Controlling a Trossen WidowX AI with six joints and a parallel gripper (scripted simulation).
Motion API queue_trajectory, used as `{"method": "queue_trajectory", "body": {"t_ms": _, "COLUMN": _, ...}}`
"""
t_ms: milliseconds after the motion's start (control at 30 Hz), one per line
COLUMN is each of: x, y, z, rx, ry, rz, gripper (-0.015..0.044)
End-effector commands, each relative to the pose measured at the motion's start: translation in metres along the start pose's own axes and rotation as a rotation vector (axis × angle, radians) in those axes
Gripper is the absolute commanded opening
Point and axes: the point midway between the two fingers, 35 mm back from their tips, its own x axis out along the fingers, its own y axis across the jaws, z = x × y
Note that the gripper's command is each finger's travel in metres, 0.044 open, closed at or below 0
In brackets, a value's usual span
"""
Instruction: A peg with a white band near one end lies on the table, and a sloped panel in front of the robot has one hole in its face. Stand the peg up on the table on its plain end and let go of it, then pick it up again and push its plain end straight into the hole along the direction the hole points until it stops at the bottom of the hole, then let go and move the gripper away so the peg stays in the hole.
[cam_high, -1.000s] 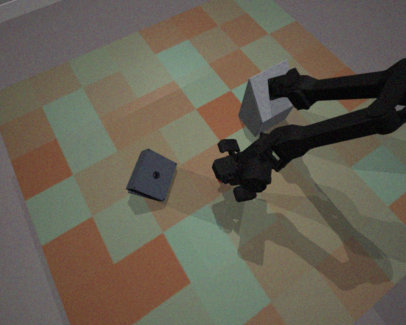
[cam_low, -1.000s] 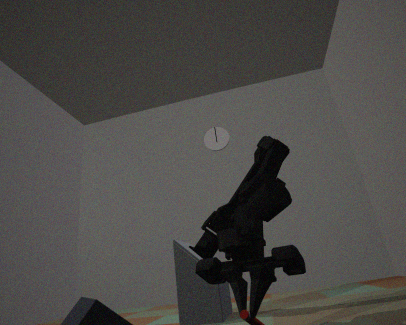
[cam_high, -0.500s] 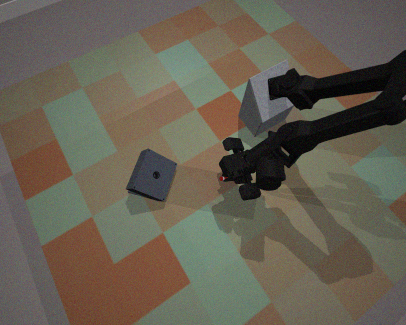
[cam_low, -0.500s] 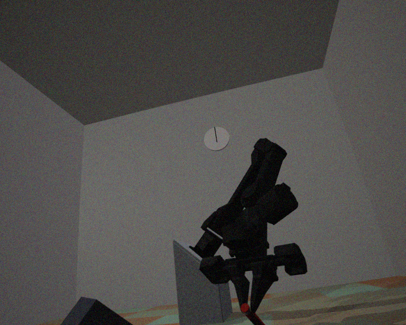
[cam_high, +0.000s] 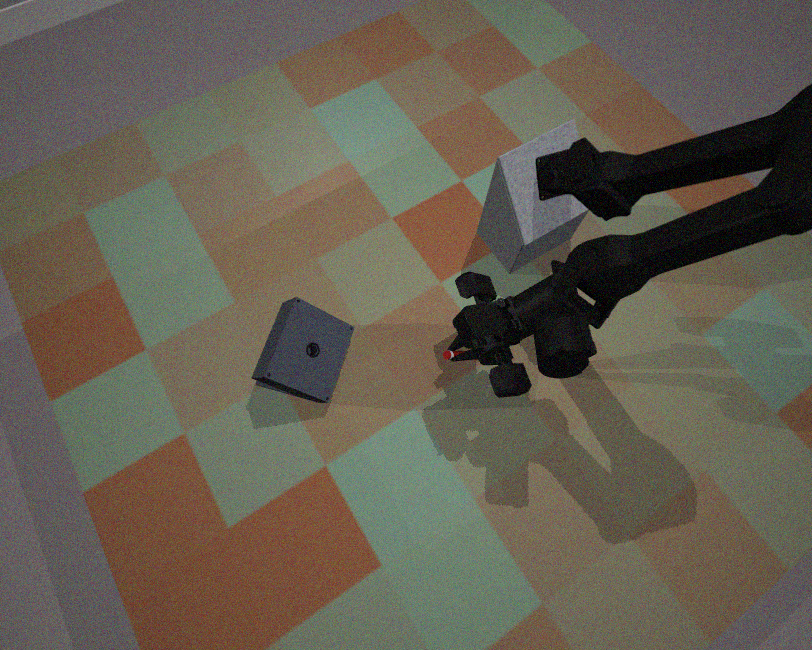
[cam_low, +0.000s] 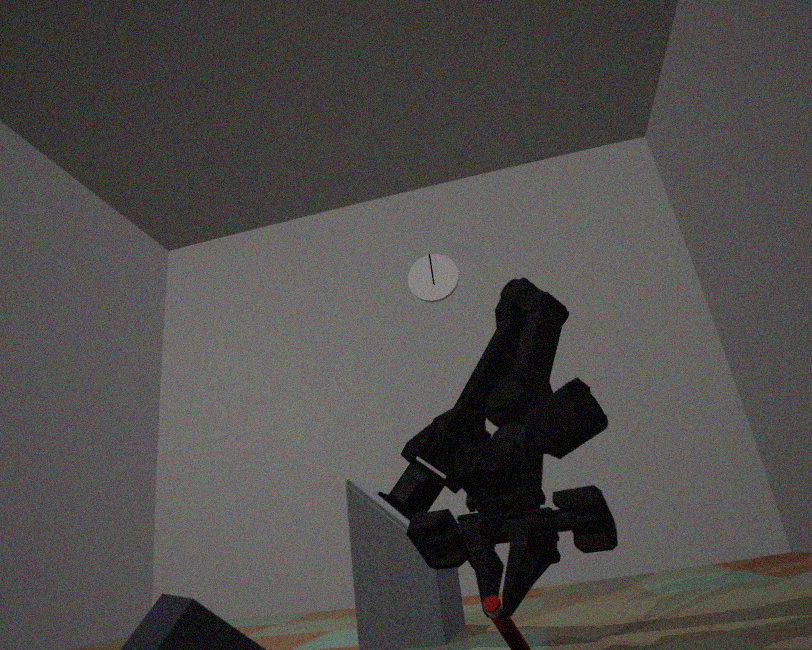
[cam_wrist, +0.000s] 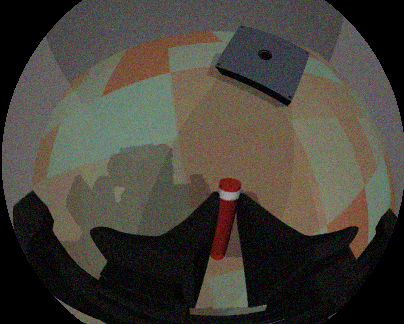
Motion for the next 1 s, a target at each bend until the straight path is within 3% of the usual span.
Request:
{"method": "queue_trajectory", "body": {"t_ms": 0, "x": -0.003, "y": -0.002, "z": -0.001, "rx": 0.005, "ry": -0.041, "rz": -0.001, "gripper": 0.0050}}
{"method": "queue_trajectory", "body": {"t_ms": 967, "x": -0.019, "y": -0.002, "z": -0.014, "rx": 0.007, "ry": -0.291, "rz": -0.003, "gripper": 0.0050}}
